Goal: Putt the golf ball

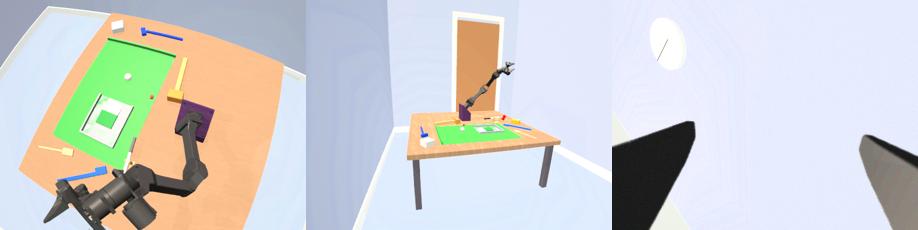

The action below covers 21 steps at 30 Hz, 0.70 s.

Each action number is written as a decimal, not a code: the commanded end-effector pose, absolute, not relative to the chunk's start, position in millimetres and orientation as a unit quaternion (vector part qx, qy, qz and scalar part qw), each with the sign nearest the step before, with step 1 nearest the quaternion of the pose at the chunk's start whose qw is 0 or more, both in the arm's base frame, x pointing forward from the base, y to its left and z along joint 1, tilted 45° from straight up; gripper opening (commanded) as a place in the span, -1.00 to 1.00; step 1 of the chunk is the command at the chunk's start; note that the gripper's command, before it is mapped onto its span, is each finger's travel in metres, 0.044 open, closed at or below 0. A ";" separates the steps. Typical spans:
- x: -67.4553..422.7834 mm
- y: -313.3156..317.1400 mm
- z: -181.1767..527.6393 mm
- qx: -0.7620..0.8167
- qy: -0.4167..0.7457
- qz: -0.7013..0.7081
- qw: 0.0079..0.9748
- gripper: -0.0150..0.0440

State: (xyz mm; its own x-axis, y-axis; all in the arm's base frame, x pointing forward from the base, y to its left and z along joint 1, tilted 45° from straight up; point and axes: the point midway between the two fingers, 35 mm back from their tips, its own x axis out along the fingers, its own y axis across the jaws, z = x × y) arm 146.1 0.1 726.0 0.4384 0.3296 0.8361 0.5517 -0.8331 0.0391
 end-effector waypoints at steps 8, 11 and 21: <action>291.8 -39.8 617.9 -0.880 -0.246 -0.210 0.347 1.00; 323.4 -40.2 576.7 -0.872 -0.237 -0.131 0.407 1.00; 386.8 -12.4 417.4 -0.779 -0.182 0.148 0.581 1.00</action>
